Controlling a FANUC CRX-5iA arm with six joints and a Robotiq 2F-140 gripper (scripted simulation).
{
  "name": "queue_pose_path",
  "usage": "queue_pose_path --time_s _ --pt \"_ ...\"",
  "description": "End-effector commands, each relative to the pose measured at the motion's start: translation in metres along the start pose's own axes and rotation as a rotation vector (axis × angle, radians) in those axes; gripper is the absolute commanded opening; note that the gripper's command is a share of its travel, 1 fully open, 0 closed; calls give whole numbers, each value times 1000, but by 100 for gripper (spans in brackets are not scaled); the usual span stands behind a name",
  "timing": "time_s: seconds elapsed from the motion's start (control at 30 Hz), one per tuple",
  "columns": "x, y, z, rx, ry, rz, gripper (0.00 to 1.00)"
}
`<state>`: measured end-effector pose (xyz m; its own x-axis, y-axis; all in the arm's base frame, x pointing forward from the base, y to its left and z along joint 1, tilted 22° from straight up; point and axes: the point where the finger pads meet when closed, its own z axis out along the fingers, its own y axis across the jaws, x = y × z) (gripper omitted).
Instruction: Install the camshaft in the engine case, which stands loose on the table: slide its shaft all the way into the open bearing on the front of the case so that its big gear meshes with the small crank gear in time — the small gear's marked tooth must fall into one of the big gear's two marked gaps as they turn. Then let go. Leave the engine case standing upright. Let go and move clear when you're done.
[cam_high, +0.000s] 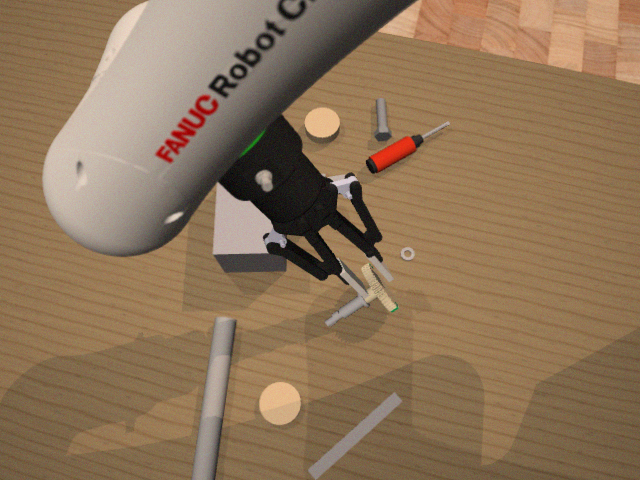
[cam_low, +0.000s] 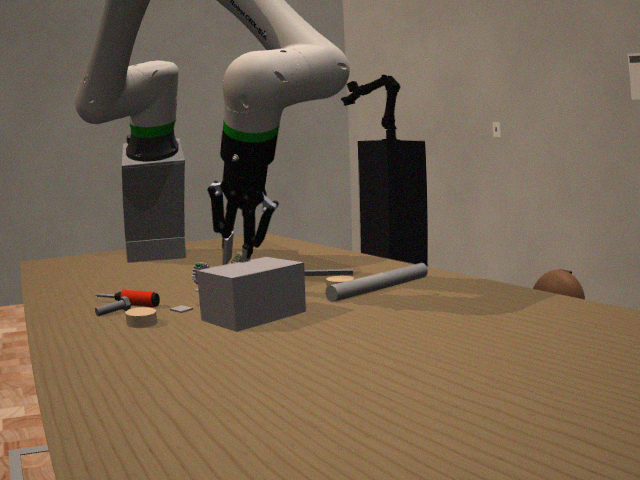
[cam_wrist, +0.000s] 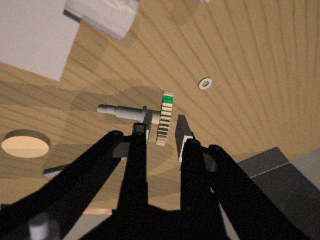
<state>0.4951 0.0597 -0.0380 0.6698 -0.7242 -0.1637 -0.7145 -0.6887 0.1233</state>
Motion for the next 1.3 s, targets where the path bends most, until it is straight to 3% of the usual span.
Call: queue_pose_path --time_s 0.0,0.9,0.93,1.27 --pt "0 0 -1 1 1 0 29" --pt "0 0 -1 1 1 0 29" --pt "0 0 -1 1 1 0 14" --pt "0 0 -1 1 1 0 14"
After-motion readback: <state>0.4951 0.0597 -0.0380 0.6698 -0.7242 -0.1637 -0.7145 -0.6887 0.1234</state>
